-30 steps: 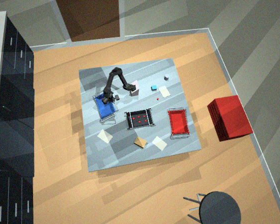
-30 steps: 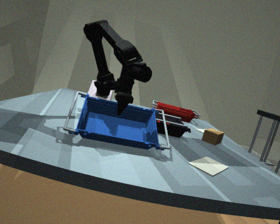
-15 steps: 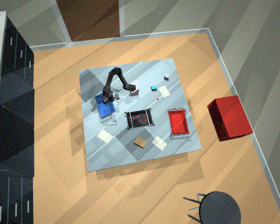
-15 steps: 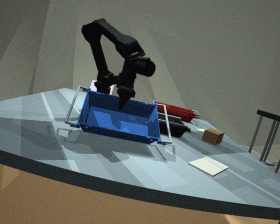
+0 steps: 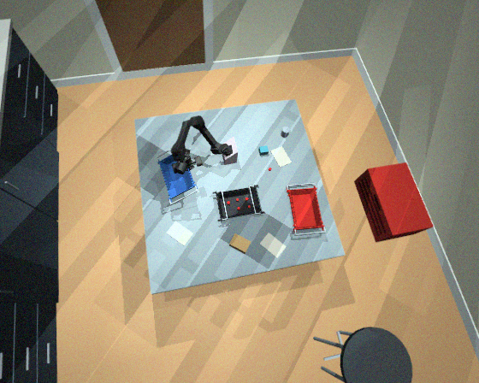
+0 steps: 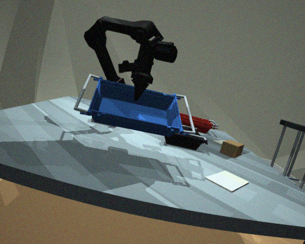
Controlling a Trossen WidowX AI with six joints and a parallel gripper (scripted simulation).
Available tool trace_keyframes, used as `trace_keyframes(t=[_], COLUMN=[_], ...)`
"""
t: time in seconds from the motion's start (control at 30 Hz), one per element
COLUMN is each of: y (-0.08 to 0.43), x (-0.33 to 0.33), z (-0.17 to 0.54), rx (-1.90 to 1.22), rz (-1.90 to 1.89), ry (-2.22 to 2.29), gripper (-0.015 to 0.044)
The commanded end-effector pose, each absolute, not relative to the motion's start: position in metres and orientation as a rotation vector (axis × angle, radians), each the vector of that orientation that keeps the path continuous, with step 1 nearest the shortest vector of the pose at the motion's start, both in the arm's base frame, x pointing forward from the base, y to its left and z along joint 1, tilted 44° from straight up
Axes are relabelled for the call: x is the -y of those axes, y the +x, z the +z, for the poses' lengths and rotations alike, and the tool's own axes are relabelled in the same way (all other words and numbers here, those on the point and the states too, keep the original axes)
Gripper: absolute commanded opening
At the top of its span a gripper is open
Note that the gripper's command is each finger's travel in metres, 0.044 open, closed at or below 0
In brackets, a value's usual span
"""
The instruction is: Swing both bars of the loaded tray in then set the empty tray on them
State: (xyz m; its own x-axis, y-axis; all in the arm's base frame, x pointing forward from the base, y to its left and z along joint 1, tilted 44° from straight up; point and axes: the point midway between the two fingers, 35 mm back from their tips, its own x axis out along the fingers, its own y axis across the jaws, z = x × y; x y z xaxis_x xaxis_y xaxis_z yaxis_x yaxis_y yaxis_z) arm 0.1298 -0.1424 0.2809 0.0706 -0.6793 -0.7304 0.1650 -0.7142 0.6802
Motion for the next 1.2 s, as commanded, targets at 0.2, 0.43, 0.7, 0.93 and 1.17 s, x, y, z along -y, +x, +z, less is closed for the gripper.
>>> trace_keyframes(t=[0.2, 0.43, 0.7, 0.93, 1.17], y=[0.129, 0.129, 0.129, 0.142, 0.168], x=[0.140, 0.140, 0.140, 0.138, 0.131], z=[0.290, 0.290, 0.290, 0.286, 0.277], rx=[0.534, 0.534, 0.534, 0.469, 0.342], rz=[-1.696, -1.696, -1.696, -1.699, -1.699], ry=[1.721, 1.721, 1.721, 1.692, 1.627], gripper=[0.0000, 0.0000, 0.0000, 0.0000, 0.0000])
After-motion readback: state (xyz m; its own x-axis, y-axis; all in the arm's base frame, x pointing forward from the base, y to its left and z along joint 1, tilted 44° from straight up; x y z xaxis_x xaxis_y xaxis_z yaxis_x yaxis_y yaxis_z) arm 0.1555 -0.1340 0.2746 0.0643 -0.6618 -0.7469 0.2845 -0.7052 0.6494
